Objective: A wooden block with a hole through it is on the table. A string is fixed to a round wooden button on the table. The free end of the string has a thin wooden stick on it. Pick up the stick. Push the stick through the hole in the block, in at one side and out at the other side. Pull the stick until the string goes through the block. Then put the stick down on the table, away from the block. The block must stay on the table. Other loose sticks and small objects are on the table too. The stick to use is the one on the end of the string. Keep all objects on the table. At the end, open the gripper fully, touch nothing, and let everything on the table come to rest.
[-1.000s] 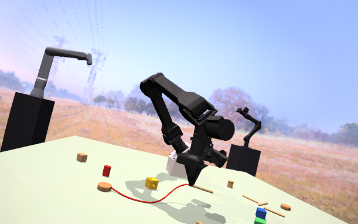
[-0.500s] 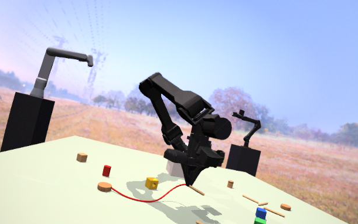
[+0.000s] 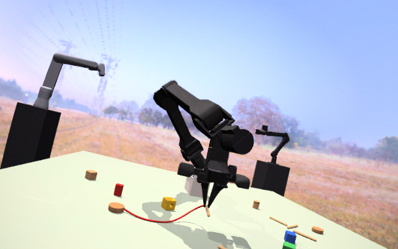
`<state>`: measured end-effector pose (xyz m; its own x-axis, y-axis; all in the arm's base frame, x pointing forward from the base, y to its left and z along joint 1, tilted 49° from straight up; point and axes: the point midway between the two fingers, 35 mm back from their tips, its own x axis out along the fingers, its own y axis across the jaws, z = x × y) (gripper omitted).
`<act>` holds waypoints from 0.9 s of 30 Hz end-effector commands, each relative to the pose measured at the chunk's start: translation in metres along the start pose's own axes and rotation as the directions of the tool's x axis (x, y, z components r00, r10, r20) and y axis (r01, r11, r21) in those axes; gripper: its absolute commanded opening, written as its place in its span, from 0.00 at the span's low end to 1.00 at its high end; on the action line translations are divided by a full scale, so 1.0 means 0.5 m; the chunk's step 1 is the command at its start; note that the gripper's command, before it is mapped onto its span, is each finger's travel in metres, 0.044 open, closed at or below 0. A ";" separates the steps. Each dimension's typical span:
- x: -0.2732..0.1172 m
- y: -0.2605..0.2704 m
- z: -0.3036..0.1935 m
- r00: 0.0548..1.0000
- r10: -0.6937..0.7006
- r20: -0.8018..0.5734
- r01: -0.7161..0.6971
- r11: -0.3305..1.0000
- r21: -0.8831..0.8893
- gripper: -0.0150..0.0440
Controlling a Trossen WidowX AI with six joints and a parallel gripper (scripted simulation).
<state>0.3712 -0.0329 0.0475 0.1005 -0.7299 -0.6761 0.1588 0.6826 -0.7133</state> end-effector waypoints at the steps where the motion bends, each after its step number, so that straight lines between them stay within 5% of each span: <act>1: -0.001 -0.010 0.009 1.000 -0.004 0.002 0.004 0.983 0.183 0.25; 13: -0.001 -0.028 0.024 1.000 -0.006 0.002 0.004 0.807 0.591 0.25; 27: -0.001 -0.051 0.040 1.000 -0.008 0.002 0.001 0.405 0.914 0.25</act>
<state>0.3843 -0.0478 0.0657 0.1001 -0.7328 -0.6730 0.9153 0.3331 -0.2266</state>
